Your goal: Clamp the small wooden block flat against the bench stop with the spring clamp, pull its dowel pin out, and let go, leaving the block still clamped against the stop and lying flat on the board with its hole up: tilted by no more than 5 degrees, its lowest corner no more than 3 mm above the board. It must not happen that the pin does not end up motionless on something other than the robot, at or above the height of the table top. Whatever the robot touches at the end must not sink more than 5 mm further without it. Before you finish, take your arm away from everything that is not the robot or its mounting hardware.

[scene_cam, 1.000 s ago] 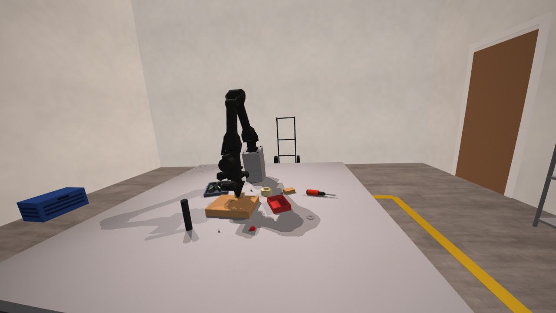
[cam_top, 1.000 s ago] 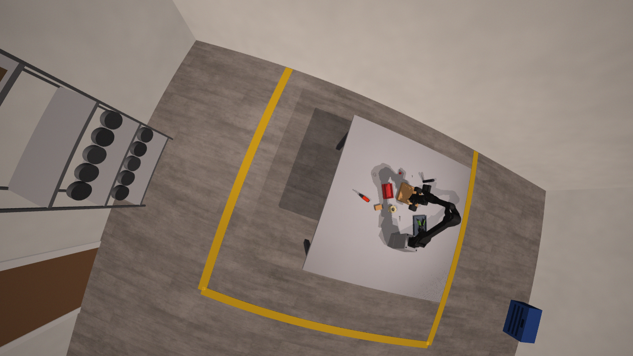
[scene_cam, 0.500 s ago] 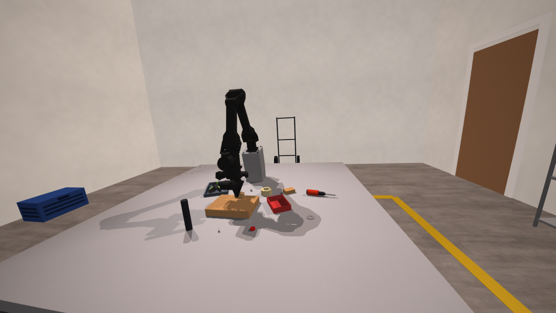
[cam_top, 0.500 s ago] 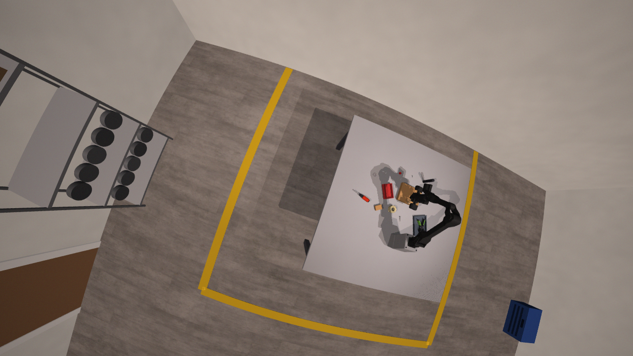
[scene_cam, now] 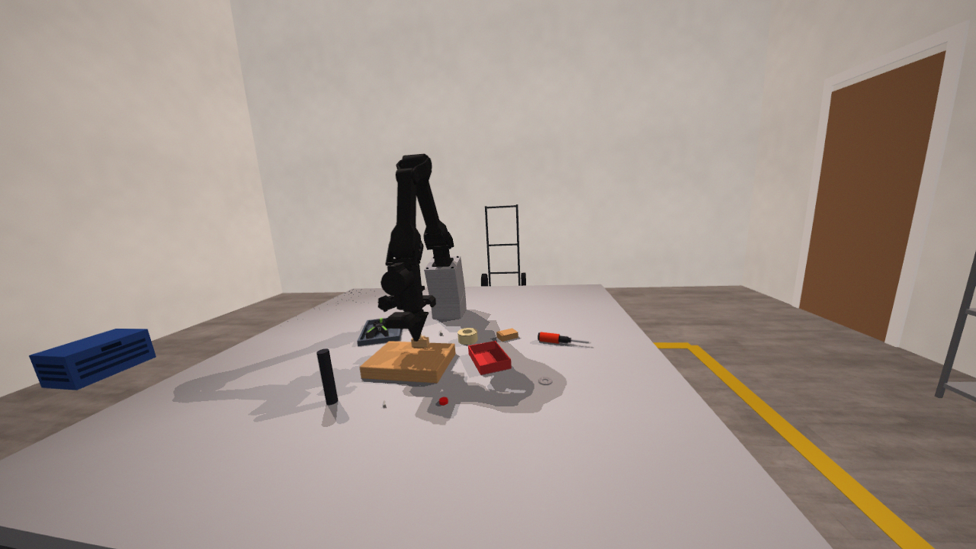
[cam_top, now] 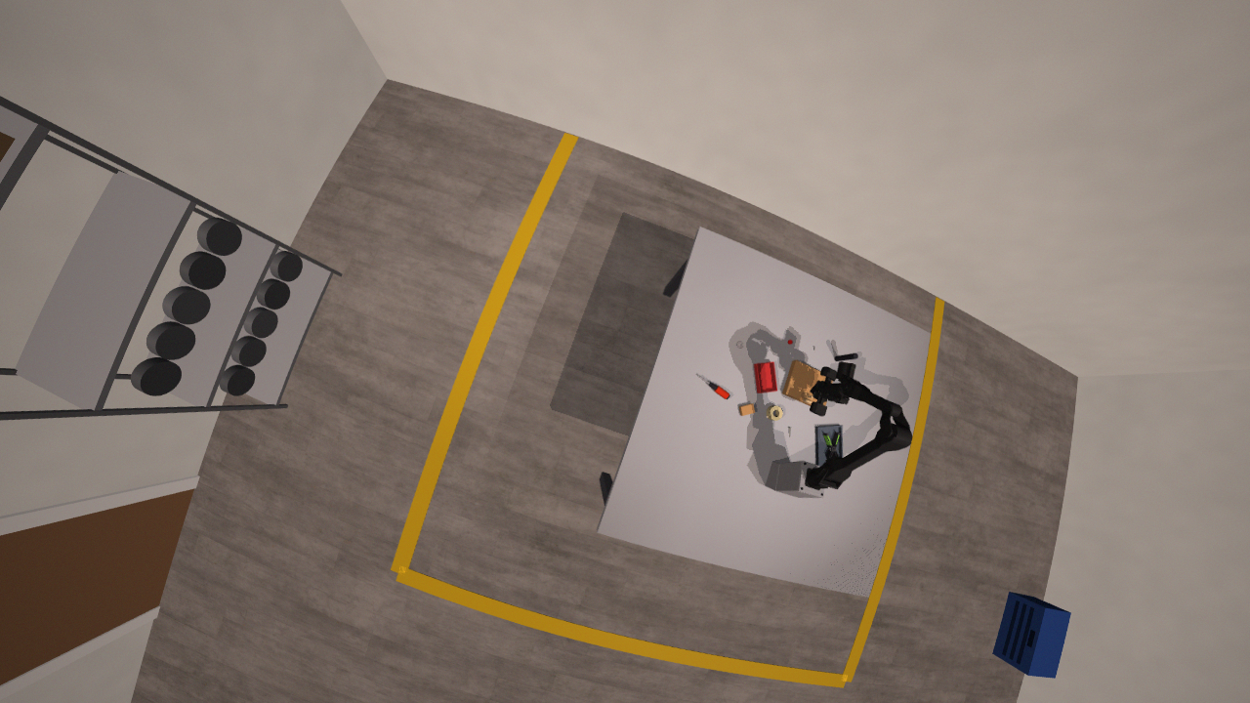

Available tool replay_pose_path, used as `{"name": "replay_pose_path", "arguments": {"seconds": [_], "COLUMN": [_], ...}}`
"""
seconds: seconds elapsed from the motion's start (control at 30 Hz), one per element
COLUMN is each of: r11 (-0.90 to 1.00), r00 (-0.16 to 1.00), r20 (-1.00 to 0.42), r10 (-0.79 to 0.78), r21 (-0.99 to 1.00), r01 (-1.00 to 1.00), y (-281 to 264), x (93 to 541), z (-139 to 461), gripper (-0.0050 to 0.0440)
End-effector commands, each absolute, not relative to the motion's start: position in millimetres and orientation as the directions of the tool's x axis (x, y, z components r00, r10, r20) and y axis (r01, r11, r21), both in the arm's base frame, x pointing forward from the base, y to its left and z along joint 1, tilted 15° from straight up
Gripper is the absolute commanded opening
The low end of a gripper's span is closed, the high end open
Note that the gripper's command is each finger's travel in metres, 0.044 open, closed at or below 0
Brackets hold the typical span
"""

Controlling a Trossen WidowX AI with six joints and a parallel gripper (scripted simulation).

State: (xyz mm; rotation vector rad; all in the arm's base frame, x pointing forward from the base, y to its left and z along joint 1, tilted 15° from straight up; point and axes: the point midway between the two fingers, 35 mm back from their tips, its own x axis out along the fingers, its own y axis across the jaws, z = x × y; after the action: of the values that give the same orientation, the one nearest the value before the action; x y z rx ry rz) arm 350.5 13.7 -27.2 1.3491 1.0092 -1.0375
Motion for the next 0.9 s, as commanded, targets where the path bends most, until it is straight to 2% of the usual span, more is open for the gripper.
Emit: {"name": "replay_pose_path", "arguments": {"seconds": [0.0,0.37,0.87], "r11": [-0.034,-0.033,-0.033], "r00": [0.268,0.26,0.259], "r20": [-0.964,-0.966,-0.966], "r10": [0.006,0.006,0.006], "r21": [0.267,0.259,0.258], "r01": [0.963,0.965,0.966], "y": [14,15,13], "x": [352,343,348], "z": [-13,17,14], "gripper": [0.0,0.0,0.0]}}
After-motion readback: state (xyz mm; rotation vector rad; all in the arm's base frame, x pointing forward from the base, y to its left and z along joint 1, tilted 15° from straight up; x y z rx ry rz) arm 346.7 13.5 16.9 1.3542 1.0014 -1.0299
